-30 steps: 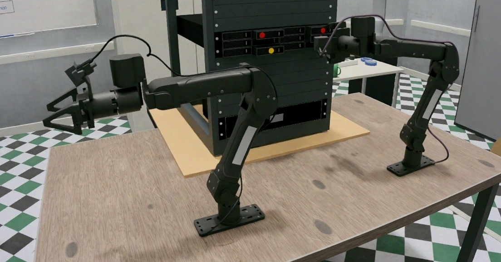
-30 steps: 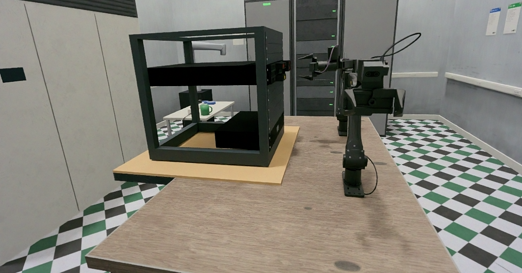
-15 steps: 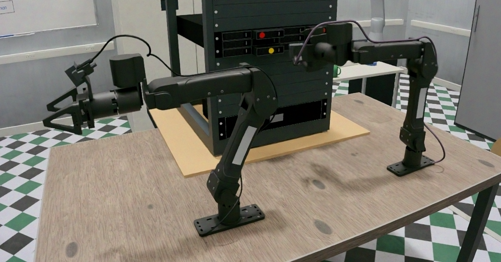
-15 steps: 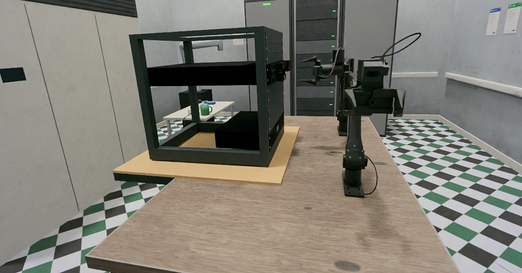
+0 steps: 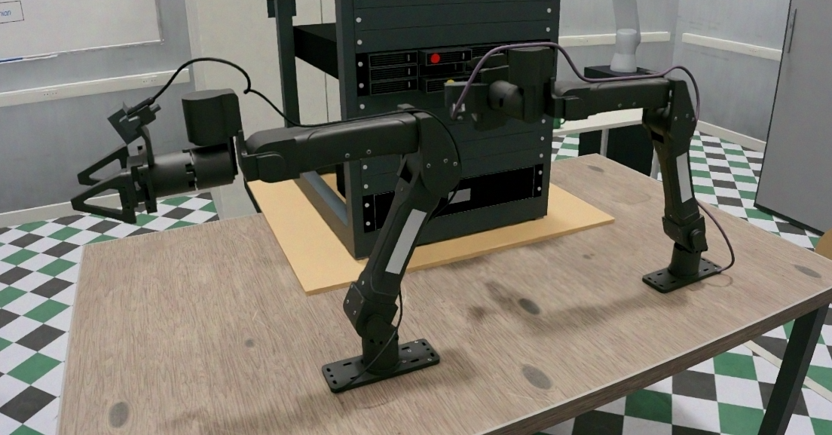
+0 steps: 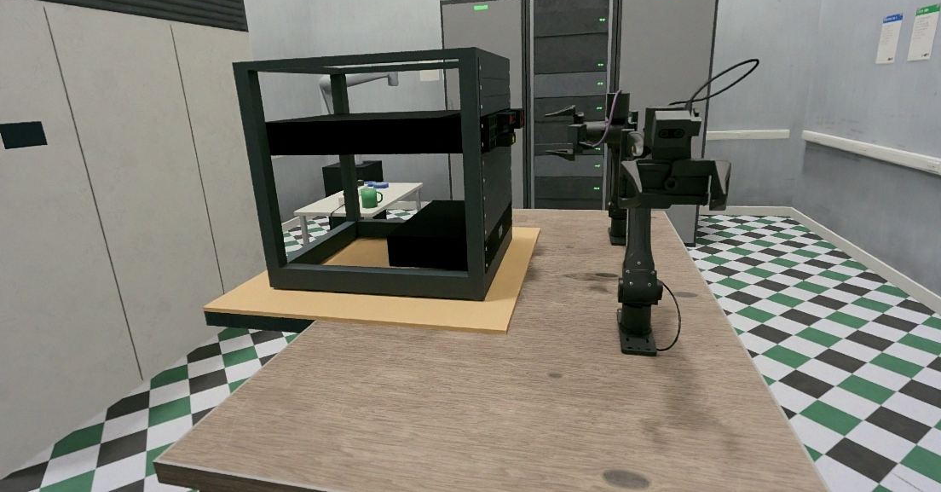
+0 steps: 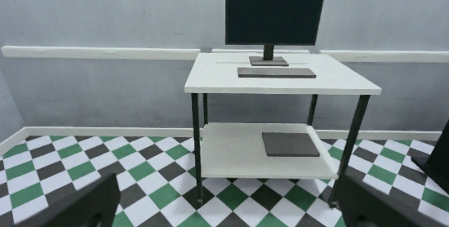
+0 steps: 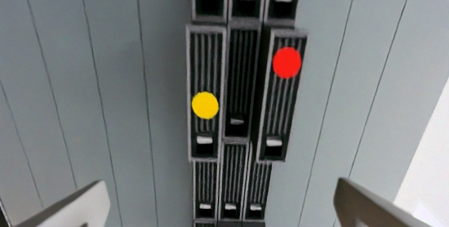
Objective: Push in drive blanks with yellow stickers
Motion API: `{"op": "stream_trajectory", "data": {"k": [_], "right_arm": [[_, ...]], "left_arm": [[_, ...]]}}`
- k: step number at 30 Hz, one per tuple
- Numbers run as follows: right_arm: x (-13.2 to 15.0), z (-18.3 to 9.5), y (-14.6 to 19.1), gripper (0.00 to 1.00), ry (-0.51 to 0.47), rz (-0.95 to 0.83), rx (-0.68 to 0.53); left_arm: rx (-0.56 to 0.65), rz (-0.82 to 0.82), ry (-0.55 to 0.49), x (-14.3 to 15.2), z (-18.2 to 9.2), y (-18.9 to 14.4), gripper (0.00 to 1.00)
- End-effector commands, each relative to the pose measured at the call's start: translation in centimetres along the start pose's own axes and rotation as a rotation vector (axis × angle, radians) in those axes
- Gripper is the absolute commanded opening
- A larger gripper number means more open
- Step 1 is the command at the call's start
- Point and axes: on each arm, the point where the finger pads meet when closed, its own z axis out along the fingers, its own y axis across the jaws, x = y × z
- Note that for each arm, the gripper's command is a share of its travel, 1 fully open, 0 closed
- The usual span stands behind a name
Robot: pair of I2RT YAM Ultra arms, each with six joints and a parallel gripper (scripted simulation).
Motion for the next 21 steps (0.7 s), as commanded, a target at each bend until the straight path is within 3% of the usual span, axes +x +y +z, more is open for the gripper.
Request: {"op": "stream_trajectory", "data": {"k": [1,21], "right_arm": [[0.1,-0.5,-2.2,1.00,0.021,0.066,0.005],[-0.7,-0.4,-2.6,1.00,0.029,0.075,0.006]], "left_arm": [[0.001,0.006,-0.020,-1.2,-0.2,0.2,1.00],[0.001,0.006,-0.020,-1.2,-0.2,0.2,1.00]]}}
